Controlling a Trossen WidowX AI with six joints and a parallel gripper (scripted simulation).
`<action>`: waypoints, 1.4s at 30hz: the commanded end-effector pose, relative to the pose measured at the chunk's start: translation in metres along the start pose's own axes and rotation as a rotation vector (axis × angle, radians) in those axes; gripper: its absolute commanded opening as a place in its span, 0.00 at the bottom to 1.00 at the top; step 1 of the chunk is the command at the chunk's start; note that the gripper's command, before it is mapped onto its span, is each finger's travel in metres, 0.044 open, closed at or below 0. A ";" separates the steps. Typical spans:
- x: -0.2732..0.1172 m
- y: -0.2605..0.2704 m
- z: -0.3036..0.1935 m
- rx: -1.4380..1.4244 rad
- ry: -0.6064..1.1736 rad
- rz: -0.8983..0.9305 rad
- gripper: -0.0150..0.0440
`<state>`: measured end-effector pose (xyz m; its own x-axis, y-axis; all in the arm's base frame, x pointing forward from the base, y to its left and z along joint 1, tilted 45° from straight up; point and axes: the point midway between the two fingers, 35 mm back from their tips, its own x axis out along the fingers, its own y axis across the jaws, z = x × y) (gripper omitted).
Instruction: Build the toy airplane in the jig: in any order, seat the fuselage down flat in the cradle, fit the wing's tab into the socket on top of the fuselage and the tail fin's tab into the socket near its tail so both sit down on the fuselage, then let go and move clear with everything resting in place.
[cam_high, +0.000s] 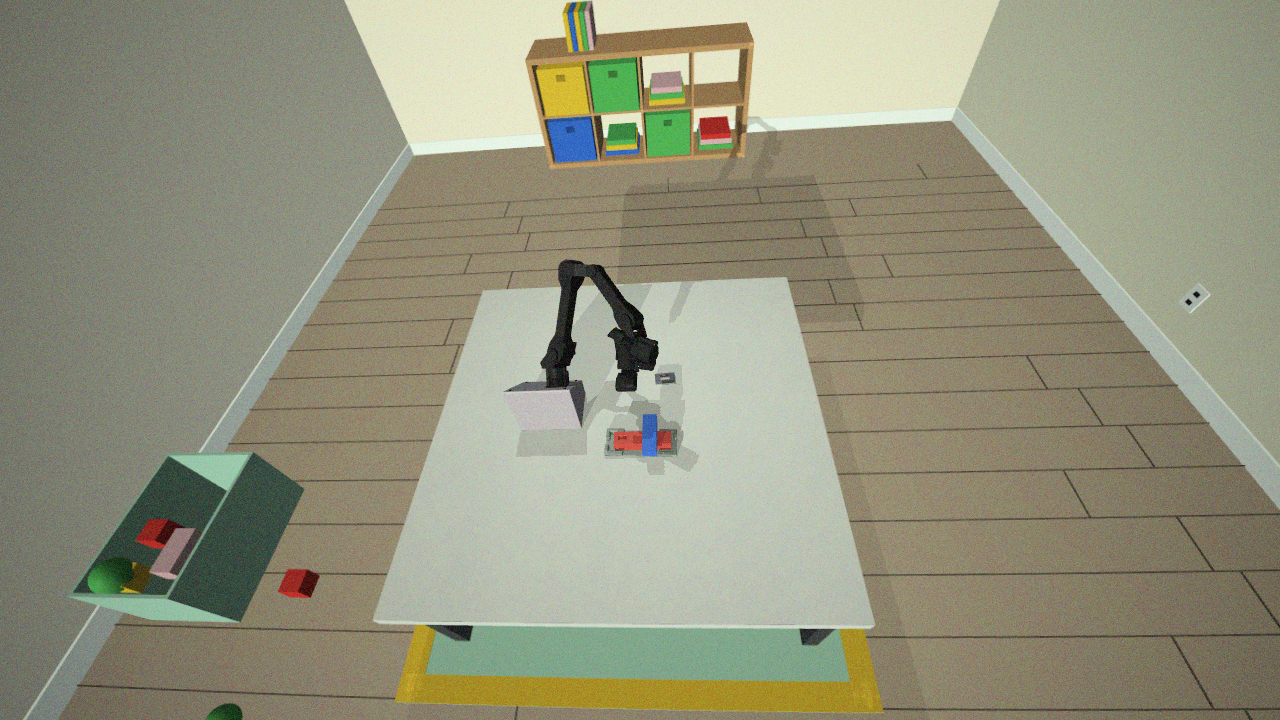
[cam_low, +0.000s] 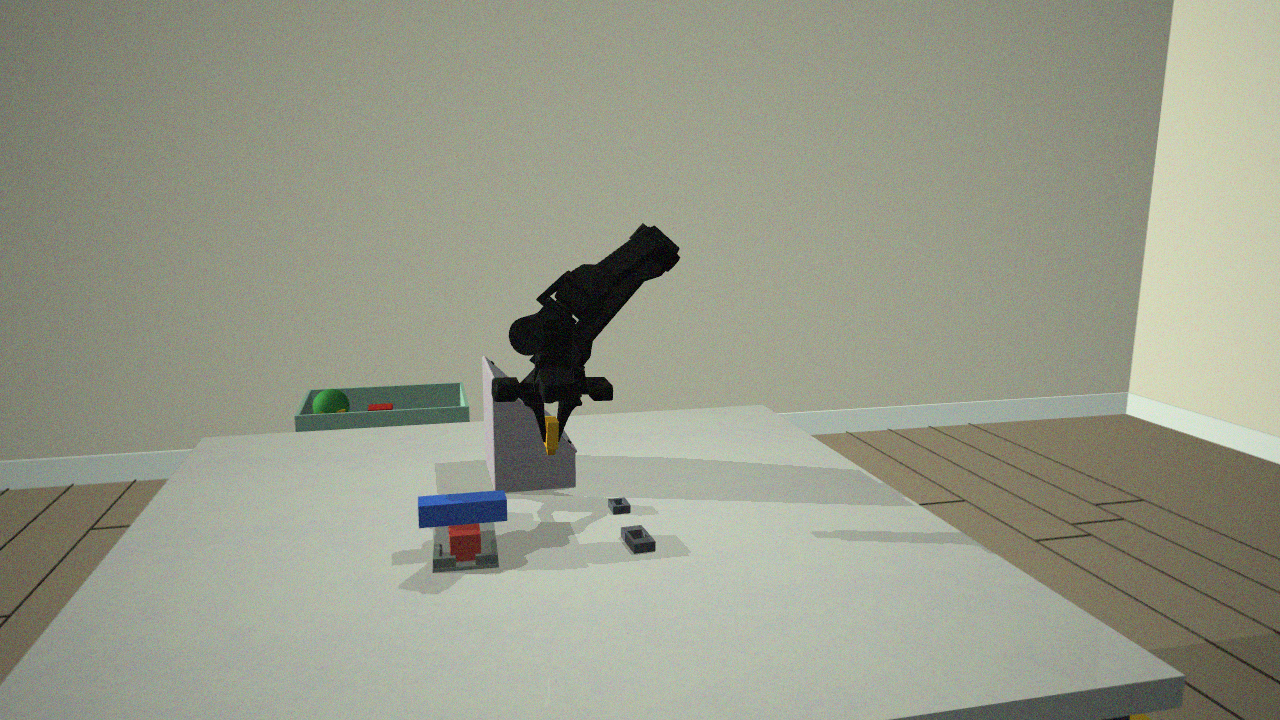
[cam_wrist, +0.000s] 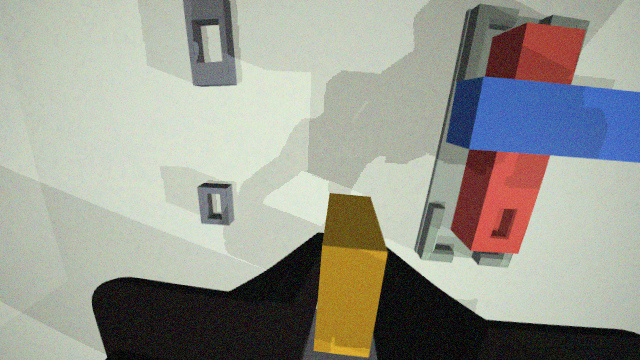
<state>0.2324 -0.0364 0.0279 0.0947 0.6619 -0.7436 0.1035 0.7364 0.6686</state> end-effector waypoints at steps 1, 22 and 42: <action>0.001 -0.011 0.001 -0.001 0.001 -0.007 0.25; 0.017 -0.078 -0.005 0.023 0.008 -0.009 0.25; 0.041 -0.136 -0.023 0.002 0.002 0.025 0.25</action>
<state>0.2027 -0.1023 -0.0862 0.0943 0.6790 -0.7281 0.1098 0.7198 0.6855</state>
